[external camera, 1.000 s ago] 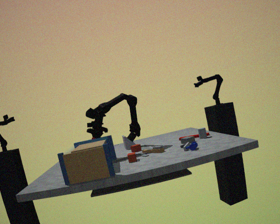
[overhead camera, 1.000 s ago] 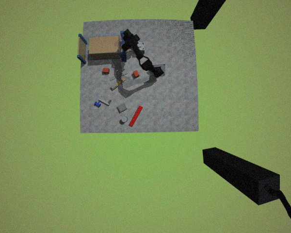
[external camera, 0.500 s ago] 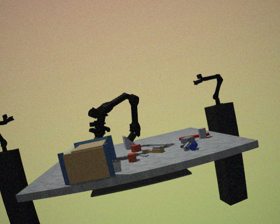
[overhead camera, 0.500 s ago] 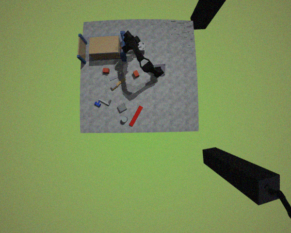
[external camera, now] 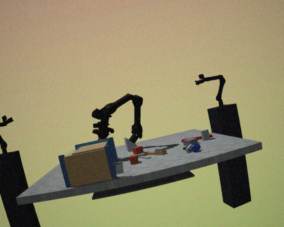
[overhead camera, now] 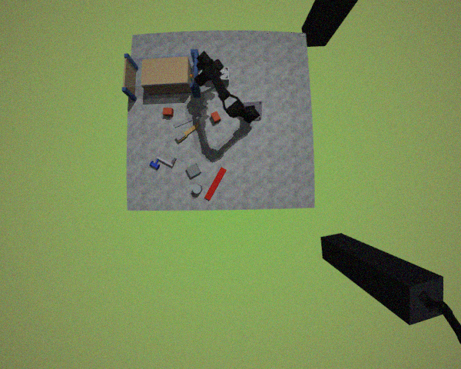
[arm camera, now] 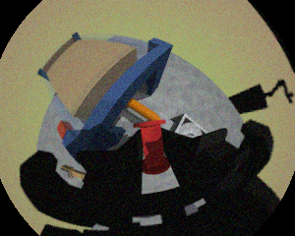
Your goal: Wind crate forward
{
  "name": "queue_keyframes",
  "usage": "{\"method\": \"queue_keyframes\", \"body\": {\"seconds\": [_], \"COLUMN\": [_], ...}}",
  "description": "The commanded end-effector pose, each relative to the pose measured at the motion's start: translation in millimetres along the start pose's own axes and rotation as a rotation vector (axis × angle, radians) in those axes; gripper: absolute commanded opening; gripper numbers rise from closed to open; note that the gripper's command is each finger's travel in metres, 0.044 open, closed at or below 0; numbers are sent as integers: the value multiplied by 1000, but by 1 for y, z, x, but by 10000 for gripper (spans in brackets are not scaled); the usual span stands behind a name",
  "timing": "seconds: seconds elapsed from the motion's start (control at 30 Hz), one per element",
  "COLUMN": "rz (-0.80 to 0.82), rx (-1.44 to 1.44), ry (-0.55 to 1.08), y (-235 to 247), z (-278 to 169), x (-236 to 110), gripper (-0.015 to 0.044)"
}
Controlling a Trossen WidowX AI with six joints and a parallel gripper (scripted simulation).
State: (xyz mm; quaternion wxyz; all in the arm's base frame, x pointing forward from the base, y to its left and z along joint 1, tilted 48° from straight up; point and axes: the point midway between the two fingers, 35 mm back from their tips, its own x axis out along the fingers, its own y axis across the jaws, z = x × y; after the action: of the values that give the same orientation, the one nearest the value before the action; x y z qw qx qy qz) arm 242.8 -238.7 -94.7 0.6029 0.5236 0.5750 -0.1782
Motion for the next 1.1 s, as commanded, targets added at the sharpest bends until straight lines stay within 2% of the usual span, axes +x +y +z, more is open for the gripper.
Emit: {"method": "queue_keyframes", "body": {"seconds": [0.0, 1.07], "rz": [5, 4], "rx": [16, 17], "ry": [27, 29], "y": [1, -4], "z": [-15, -50], "x": [-3, -19], "gripper": [0, 0]}}
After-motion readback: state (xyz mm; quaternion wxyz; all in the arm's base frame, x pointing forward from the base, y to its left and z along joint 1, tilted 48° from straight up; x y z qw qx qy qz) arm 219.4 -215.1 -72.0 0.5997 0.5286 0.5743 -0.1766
